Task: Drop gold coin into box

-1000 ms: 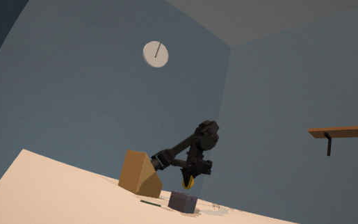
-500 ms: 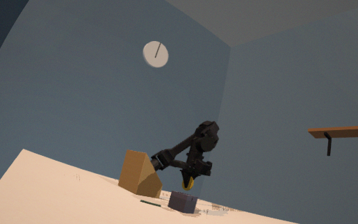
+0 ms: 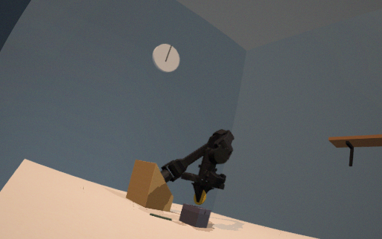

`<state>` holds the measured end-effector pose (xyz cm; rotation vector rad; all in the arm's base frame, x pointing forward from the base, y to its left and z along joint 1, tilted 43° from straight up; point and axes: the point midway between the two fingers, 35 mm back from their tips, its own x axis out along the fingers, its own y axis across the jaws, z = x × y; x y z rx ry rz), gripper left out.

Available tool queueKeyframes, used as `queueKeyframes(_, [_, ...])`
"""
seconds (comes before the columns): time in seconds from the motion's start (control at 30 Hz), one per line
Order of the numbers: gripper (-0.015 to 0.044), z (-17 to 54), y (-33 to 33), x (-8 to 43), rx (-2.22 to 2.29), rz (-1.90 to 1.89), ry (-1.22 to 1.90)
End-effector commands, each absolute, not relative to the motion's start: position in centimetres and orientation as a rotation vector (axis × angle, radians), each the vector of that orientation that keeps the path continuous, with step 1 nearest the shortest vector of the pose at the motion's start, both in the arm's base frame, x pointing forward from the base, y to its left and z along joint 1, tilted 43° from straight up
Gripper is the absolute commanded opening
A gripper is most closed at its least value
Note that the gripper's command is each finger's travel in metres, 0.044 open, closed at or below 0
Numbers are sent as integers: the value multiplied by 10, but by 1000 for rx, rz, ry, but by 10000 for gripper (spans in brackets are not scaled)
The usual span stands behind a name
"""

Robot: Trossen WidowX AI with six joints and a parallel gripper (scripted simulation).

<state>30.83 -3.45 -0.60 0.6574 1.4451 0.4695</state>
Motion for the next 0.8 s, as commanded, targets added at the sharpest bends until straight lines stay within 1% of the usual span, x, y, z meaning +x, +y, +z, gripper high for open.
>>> queueKeyframes(0.0, [0,-8,-32,308,666,470,1446])
queueKeyframes(0.4, [0,-12,-29,309,666,470,1446])
queueKeyframes(0.6, [157,-10,-31,309,657,470,1444])
queueKeyframes(0.77, [161,-10,-31,309,657,470,1444])
